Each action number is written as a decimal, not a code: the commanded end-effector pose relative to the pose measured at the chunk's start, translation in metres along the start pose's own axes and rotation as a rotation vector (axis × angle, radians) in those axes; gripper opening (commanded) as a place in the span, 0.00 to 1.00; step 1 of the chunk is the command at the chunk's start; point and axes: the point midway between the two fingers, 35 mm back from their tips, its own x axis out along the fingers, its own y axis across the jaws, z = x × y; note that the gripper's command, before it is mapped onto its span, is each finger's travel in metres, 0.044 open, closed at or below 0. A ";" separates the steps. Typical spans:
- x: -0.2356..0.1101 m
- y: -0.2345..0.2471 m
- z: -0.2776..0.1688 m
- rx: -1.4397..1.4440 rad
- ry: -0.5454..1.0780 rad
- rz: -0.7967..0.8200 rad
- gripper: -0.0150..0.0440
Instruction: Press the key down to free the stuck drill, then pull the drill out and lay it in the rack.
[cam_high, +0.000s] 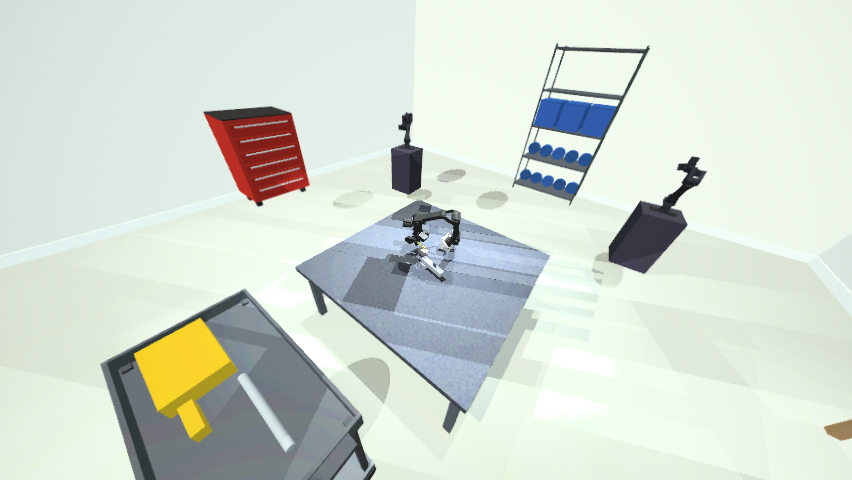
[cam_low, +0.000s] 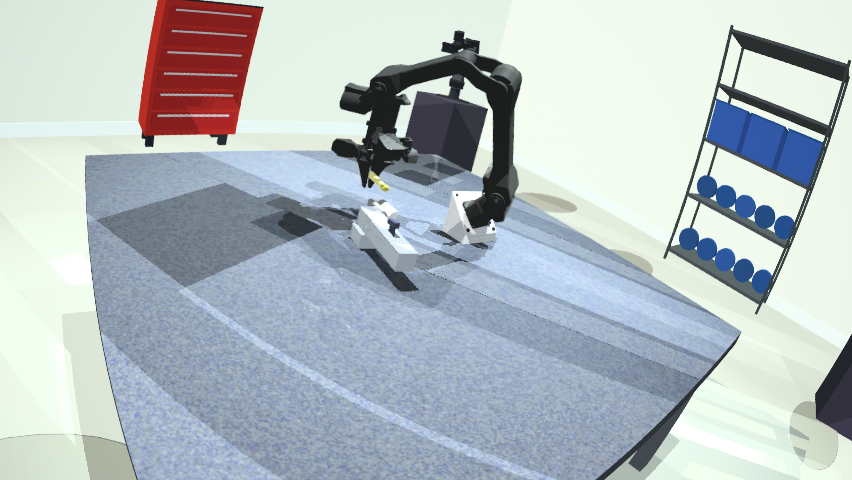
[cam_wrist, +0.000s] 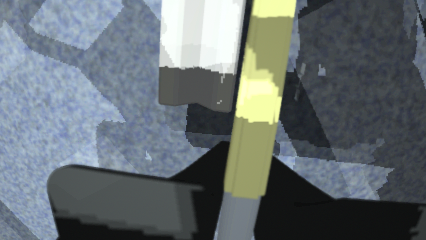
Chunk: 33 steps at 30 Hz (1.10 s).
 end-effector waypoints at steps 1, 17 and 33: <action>0.002 0.008 -0.001 0.001 -0.002 0.004 0.25; 0.014 0.024 -0.004 0.001 -0.002 0.004 0.25; 0.033 0.026 -0.003 0.001 -0.002 0.004 0.25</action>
